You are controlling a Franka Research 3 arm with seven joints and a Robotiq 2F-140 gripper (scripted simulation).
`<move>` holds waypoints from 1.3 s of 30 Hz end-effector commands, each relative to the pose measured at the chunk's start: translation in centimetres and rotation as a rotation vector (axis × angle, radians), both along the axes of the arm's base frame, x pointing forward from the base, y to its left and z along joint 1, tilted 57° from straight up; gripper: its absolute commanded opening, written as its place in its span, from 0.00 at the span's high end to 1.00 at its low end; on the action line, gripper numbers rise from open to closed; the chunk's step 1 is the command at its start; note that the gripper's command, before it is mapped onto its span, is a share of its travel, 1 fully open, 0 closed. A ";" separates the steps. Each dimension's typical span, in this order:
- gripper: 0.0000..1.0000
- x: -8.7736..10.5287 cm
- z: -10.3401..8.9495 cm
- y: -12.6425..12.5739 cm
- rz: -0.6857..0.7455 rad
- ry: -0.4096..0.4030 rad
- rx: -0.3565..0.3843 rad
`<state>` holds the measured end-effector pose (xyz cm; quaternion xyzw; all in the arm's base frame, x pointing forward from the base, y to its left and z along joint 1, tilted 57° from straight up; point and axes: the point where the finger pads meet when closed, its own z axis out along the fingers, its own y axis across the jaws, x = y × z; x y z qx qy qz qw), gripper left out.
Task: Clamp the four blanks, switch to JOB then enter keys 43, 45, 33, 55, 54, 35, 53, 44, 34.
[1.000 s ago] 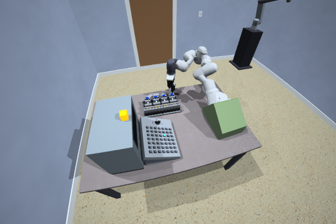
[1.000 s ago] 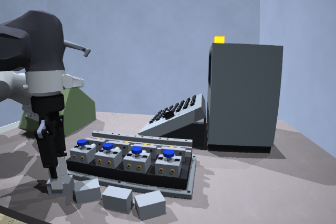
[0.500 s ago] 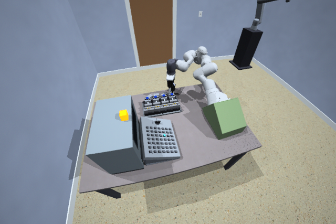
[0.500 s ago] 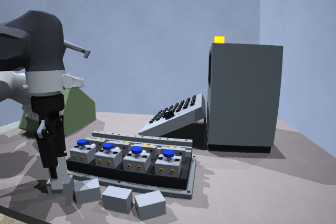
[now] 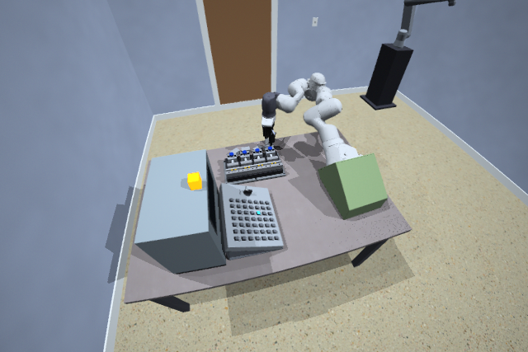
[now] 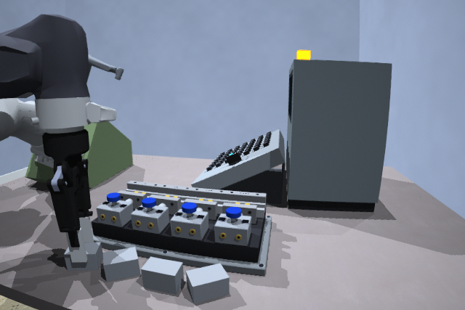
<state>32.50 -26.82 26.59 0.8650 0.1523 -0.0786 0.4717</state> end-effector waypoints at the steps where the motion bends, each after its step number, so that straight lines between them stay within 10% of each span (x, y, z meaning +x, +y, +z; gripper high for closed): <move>1: 1.00 0.0 -0.1 -0.1 0.003 0.003 0.001; 23: 1.00 0.0 0.4 0.6 0.003 0.003 0.001; 39: 1.00 -0.1 4.6 7.1 0.003 0.003 0.001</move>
